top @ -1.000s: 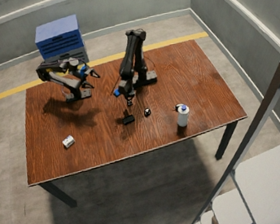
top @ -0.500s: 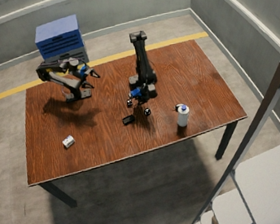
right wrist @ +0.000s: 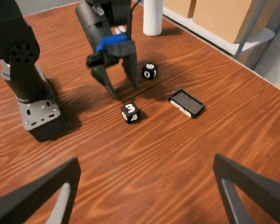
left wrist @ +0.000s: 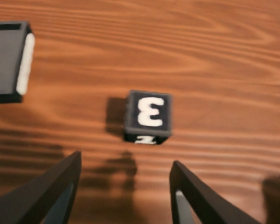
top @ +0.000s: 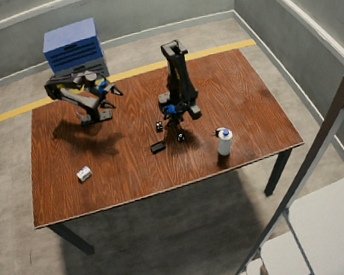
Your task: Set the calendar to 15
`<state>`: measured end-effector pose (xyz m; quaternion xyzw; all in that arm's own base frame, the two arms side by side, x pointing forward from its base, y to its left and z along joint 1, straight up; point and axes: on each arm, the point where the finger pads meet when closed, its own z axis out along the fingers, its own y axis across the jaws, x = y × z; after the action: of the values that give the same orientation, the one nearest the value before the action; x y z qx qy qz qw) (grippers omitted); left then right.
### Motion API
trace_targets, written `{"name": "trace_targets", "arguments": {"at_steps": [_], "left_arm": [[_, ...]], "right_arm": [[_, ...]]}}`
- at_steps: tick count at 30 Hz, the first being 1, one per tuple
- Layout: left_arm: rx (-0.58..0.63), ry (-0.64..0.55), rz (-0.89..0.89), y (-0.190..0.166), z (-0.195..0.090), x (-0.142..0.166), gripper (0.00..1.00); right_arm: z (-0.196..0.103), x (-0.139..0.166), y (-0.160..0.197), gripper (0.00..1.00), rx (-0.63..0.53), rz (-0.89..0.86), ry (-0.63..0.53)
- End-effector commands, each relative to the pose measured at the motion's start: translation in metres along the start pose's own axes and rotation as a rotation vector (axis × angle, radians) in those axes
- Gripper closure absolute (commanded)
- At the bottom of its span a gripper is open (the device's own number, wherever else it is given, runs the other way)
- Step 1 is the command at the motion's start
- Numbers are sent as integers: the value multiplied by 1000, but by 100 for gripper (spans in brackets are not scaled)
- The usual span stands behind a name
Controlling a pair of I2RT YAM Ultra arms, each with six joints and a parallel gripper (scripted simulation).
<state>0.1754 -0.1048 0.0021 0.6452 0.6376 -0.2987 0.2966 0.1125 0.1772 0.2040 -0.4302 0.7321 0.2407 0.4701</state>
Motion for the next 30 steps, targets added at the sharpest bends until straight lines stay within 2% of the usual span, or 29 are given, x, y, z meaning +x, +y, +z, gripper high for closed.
{"name": "trace_targets", "arguments": {"at_steps": [1, 6, 14, 30], "left_arm": [[-4, -102, 11, -11, 4, -7, 45], [2, -99, -33, -16, 3, -4, 45], [-12, -99, -5, -12, 6, -6, 45], [-10, -101, -5, -13, 27, -13, 45]], "right_arm": [[-7, -5, 0, 0, -2, 0, -18], [-7, -5, 0, 0, -2, 0, -18], [-7, -5, 0, 0, -2, 0, -18], [-7, -5, 0, 0, -2, 0, -18]]}}
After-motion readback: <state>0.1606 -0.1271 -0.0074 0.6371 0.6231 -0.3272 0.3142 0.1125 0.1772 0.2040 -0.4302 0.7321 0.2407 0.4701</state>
